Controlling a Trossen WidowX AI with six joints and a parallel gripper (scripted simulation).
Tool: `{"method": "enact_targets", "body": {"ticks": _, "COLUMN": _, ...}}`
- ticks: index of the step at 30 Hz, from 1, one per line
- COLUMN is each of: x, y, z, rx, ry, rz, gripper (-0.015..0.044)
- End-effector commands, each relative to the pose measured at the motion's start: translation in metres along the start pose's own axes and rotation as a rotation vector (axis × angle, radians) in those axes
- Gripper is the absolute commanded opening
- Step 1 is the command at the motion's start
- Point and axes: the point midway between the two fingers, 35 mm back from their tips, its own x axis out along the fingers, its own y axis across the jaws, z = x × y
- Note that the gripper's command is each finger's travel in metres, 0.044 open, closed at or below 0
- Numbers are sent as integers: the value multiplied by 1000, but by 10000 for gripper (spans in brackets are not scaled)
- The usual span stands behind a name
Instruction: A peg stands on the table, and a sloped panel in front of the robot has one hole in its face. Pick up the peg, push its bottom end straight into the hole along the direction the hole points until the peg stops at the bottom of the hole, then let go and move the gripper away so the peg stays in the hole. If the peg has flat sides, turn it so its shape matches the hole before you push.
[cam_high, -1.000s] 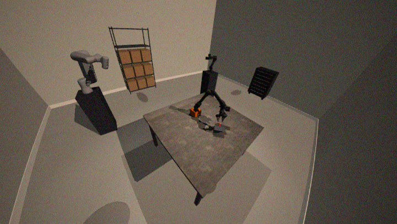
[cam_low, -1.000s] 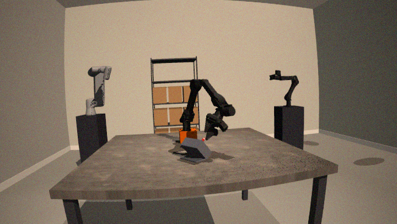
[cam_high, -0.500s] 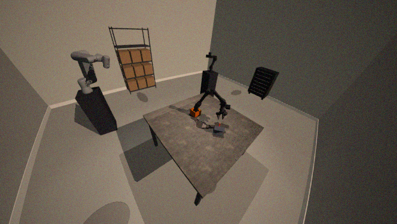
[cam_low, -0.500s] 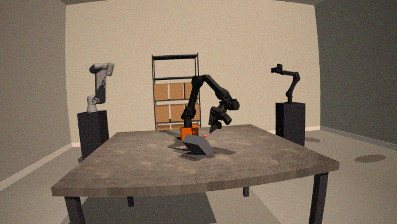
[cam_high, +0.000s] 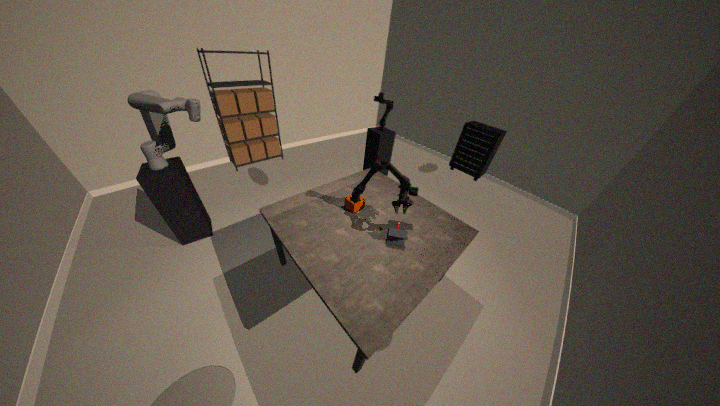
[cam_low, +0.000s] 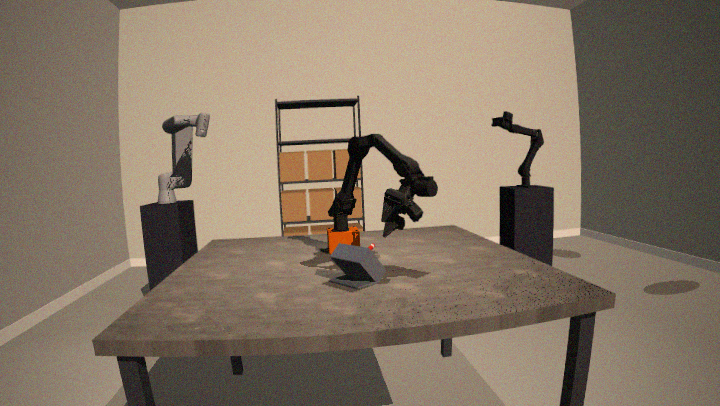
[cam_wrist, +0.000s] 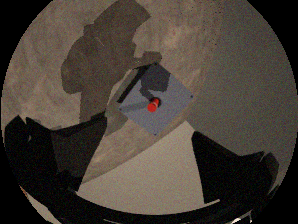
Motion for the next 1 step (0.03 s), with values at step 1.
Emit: {"method": "enact_targets", "body": {"ticks": 1, "x": -1, "y": -1, "z": 0, "rx": 5, "ry": 0, "rz": -4, "gripper": 440}}
